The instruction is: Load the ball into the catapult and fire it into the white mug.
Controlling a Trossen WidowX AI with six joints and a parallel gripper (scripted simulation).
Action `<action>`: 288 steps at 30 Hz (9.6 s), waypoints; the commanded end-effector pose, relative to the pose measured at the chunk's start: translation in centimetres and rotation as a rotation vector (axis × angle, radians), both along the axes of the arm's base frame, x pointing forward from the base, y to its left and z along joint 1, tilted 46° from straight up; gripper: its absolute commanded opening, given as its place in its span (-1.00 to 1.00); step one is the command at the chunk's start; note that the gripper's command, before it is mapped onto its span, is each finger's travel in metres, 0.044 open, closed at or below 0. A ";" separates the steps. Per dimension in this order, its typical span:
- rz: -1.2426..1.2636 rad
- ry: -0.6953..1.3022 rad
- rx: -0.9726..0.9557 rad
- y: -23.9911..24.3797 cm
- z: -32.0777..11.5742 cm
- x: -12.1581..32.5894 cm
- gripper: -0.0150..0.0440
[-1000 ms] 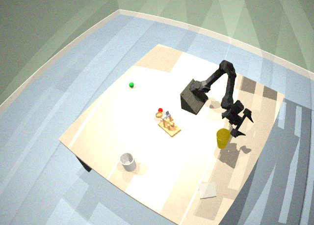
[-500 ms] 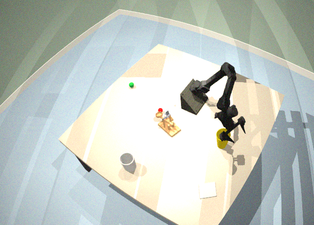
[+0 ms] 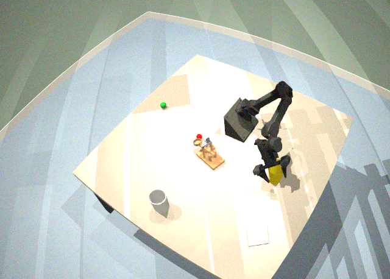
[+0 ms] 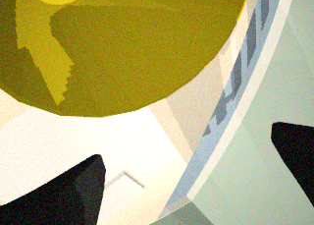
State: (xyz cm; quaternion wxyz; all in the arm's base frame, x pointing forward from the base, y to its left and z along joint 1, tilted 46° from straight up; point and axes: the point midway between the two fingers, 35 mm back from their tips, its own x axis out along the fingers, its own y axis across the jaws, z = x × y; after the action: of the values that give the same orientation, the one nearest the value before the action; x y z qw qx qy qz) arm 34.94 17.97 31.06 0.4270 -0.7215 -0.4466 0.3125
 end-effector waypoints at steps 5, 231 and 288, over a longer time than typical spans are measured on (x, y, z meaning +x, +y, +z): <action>-0.181 0.233 -0.031 -4.2 -4.7 3.3 1.00; -1.145 2.540 0.668 -29.6 -26.7 3.8 1.00; -1.139 2.536 0.691 -22.4 -33.9 5.2 1.00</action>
State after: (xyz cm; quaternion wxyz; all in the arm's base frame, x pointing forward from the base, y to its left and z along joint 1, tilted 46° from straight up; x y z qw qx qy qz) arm 40.06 -4.93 -2.40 0.7456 0.0963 0.5236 0.4008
